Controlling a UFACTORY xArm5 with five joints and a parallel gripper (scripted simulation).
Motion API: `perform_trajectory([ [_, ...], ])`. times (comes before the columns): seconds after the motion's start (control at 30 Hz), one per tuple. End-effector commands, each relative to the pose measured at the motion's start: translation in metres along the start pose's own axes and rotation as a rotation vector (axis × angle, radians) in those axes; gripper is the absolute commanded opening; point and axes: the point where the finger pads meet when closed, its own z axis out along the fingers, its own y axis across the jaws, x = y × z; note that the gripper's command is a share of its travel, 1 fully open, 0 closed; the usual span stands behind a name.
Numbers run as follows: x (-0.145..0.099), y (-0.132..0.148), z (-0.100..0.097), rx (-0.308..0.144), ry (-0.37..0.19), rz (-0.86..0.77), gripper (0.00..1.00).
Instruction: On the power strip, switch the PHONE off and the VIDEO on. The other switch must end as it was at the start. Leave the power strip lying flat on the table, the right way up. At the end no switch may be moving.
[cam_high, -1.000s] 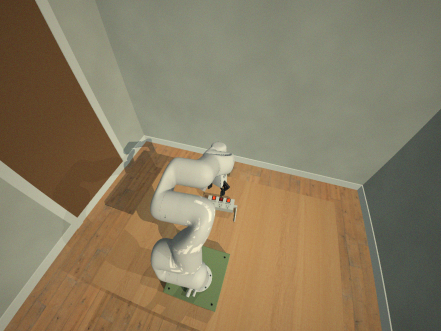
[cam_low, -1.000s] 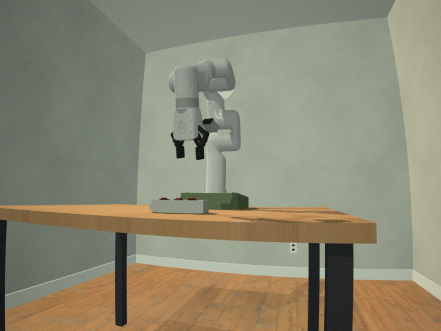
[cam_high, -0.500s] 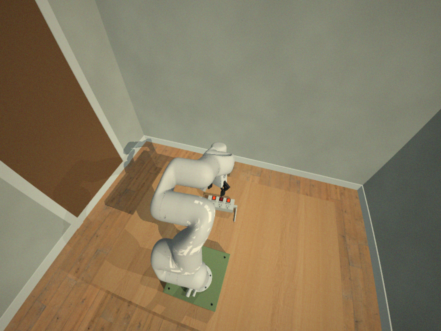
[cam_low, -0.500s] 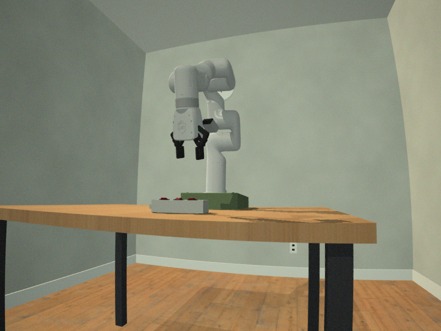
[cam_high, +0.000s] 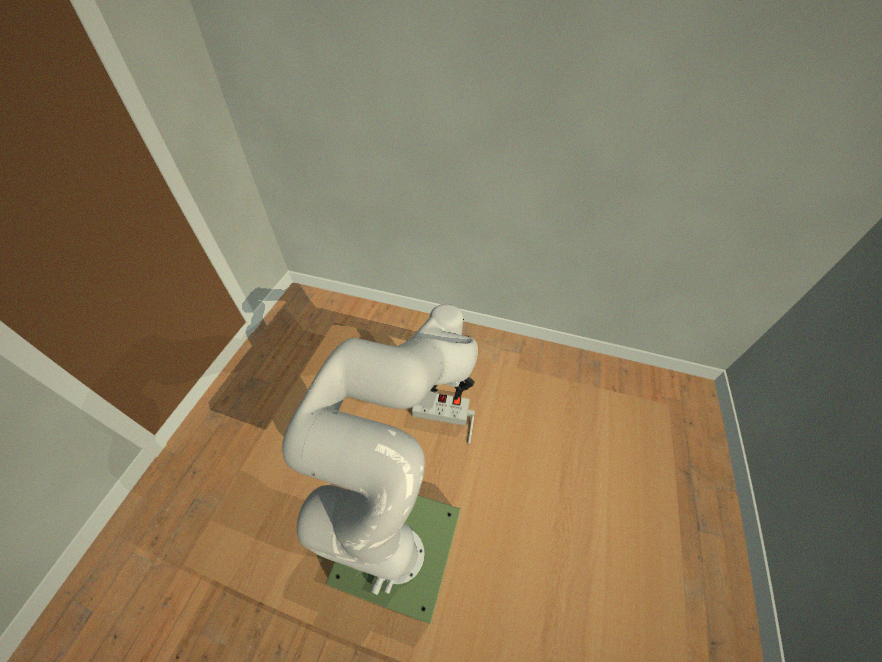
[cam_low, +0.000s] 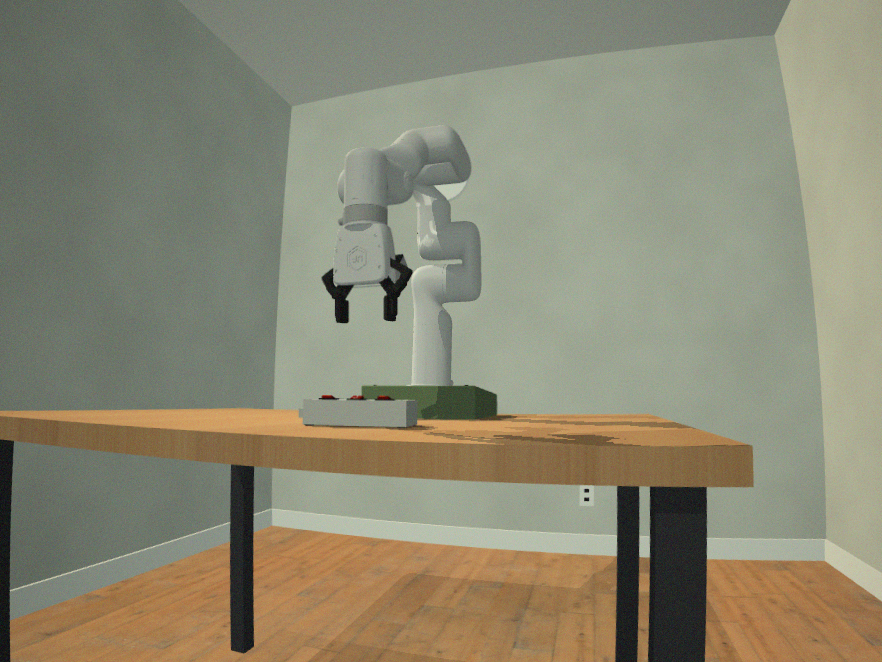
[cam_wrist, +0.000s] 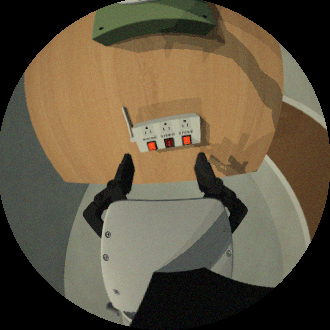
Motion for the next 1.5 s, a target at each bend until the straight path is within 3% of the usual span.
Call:
perform_trajectory([
  [0.0, 0.002, -0.007, 0.0, -0.007, -0.079, -0.08, 1.0],
  [0.63, 0.002, -0.007, 0.0, -0.007, -0.079, -0.083, 1.0],
  [0.87, -0.001, -0.008, 0.002, -0.004, -0.08, -0.153, 1.0],
  [1.37, -0.042, -0.019, 0.034, 0.022, -0.082, -0.82, 1.0],
  [1.43, -0.042, -0.019, 0.034, 0.022, -0.082, -0.82, 1.0],
  [1.47, -0.045, -0.021, 0.037, 0.027, -0.082, -0.946, 1.0],
])
